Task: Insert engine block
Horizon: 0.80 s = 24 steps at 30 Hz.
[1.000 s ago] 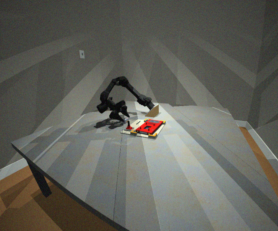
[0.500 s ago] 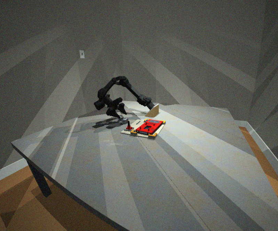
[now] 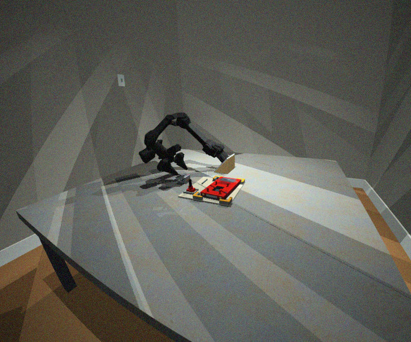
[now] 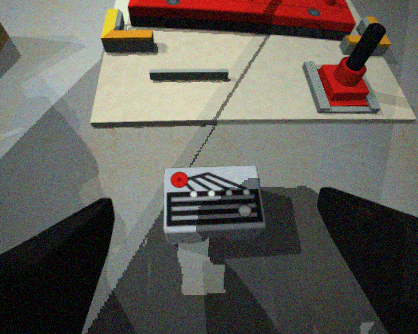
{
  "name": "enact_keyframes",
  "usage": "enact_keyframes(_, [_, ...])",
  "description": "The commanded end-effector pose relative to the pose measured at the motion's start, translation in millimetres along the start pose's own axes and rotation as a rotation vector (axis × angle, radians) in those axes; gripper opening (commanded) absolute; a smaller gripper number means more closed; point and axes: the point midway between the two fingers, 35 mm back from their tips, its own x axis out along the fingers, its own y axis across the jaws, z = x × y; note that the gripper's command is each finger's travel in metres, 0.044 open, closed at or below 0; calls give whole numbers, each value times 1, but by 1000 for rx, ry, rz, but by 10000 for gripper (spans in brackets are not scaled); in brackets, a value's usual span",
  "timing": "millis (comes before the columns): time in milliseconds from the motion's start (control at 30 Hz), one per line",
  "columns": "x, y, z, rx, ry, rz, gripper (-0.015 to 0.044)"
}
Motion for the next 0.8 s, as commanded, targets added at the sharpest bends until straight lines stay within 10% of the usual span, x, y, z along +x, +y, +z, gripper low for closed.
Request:
enact_keyframes(0, [2, 1, 1, -43, 21, 15, 440])
enact_keyframes(767, [16, 6, 16, -725, 328, 275, 440])
